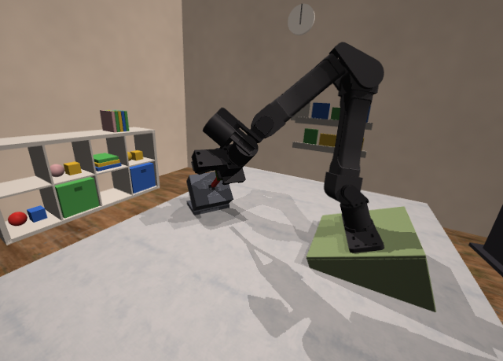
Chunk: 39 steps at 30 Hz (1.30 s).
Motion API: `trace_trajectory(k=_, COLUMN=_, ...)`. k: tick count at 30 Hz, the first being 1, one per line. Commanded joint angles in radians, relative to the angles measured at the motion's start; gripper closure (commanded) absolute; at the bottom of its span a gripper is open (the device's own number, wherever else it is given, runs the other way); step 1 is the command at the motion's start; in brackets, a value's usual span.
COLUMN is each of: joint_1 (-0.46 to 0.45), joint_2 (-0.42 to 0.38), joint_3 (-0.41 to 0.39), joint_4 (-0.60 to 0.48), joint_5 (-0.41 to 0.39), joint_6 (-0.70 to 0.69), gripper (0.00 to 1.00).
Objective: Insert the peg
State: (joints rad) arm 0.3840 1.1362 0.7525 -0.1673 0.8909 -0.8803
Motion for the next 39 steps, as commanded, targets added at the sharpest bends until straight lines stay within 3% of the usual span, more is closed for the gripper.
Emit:
trace_trajectory(k=1, joint_1=-0.017, joint_2=0.016, joint_3=-0.028, joint_4=0.044, joint_5=-0.016, joint_6=-0.017, gripper=1.0)
trace_trajectory(k=39, joint_1=-0.111, joint_2=0.098, joint_3=-0.023, joint_4=0.176, joint_5=-0.097, joint_6=-0.089, gripper=1.0)
